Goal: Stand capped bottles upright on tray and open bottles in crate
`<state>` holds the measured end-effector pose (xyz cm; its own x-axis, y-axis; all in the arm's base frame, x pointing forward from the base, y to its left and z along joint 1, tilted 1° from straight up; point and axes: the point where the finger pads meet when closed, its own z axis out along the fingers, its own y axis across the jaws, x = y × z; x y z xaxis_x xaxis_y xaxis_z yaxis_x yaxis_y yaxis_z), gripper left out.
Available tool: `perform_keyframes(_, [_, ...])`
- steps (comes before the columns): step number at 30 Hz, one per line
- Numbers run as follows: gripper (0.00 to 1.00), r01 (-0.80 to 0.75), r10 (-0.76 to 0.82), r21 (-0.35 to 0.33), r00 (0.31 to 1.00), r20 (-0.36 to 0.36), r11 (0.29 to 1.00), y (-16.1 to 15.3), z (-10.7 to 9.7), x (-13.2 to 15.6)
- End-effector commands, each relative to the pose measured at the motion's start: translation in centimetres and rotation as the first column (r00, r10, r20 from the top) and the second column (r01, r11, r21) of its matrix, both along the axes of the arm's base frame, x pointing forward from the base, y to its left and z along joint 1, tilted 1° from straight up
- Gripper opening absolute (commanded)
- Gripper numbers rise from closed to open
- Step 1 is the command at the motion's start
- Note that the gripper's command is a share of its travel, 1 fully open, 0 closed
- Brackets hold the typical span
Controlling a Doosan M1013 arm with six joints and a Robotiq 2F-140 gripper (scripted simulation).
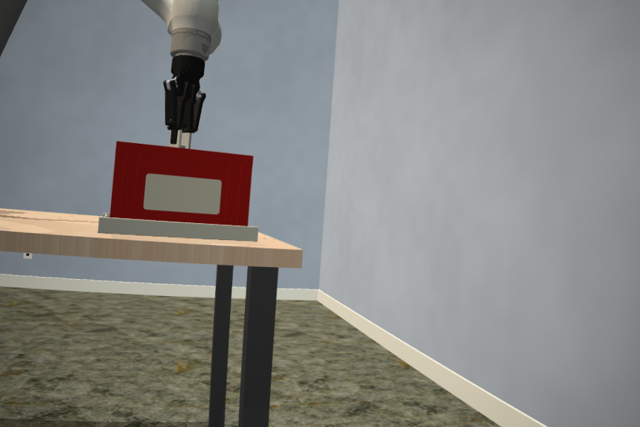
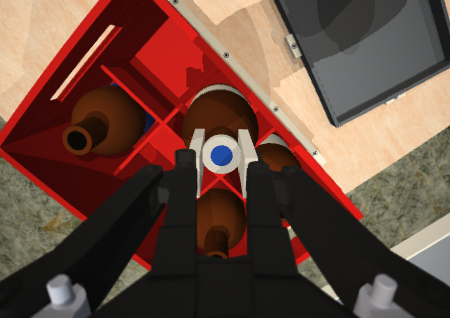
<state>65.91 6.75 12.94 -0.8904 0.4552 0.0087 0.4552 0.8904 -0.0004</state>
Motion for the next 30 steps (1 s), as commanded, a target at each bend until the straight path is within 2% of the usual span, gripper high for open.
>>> perform_keyframes(1, [0.00, 0.000, 0.000, 0.000, 1.000, 0.000, 1.000, 0.0, 1.2, 0.0])
perform_keyframes(6, [0.00, 0.000, 0.000, 0.000, 1.000, 0.000, 1.000, 0.0, 1.9, 0.0])
perform_keyframes(20, [0.00, 0.000, 0.000, 0.000, 1.000, 0.000, 1.000, 0.0, 6.6, 0.1])
perform_keyframes(23, [0.00, 0.000, 0.000, 0.000, 1.000, 0.000, 1.000, 0.0, 6.6, 0.1])
perform_keyframes(30, [0.00, 0.000, 0.000, 0.000, 1.000, 0.000, 1.000, 0.0, 8.9, 0.1])
